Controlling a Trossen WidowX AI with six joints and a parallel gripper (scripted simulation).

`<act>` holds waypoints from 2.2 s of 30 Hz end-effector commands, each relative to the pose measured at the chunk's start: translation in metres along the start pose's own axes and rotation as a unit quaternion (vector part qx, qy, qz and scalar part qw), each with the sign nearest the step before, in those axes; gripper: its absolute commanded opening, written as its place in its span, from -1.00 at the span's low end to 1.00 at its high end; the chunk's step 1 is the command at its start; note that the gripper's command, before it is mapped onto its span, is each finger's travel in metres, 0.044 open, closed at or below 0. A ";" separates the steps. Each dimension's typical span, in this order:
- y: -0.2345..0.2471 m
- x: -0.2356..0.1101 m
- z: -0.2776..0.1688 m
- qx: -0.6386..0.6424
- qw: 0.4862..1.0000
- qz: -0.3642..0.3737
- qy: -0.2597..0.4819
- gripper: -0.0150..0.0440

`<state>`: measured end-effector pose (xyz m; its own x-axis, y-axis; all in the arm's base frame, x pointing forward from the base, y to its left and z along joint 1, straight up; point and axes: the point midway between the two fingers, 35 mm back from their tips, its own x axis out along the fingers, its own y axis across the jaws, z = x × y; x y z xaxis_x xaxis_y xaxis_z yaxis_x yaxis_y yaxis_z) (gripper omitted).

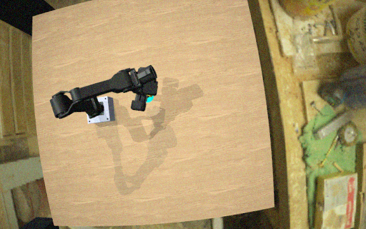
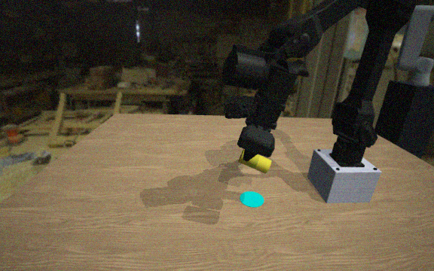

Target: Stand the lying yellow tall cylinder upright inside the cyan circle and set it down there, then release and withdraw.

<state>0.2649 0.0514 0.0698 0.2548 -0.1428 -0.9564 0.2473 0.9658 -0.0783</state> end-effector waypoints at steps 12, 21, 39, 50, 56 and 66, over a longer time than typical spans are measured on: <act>0.004 0.008 0.001 -0.015 0.998 -0.015 -0.054 -0.14; 0.008 0.011 0.002 -0.023 0.996 -0.021 -0.086 -0.14; 0.014 0.014 0.003 -0.034 0.988 -0.031 -0.151 -0.14; 0.017 0.015 0.002 -0.038 0.981 -0.035 -0.189 -0.14; 0.018 0.015 0.002 -0.040 0.976 -0.037 -0.210 -0.14; 0.020 0.014 0.000 -0.040 0.968 -0.039 -0.244 -0.14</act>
<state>0.2753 0.0696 0.0559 0.6397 -0.2755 -0.7176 0.2078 0.9608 -0.1837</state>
